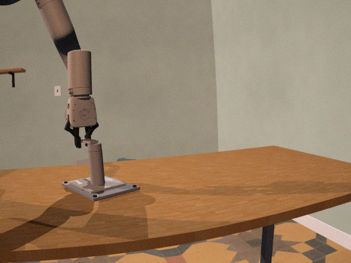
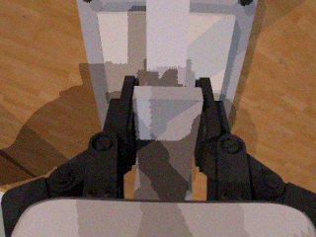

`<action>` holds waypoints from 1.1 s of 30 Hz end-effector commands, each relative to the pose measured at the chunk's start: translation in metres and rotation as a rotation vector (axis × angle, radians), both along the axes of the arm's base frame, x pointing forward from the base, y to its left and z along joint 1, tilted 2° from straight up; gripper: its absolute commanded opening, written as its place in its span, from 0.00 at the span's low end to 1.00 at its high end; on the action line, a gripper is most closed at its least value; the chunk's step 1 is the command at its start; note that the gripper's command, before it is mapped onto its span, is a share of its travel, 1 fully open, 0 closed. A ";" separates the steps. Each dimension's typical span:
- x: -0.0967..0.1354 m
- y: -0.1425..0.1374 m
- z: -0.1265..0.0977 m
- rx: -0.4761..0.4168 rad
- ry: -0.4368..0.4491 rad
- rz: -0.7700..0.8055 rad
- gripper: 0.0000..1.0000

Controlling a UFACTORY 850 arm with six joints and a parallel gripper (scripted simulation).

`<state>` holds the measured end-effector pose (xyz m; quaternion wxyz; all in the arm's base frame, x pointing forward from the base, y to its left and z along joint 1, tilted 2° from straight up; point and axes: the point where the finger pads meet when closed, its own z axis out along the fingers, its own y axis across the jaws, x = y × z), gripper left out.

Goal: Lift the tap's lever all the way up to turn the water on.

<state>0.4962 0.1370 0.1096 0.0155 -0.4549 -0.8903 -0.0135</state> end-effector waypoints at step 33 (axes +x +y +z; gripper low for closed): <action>0.004 -0.005 0.019 0.000 -0.002 0.000 0.00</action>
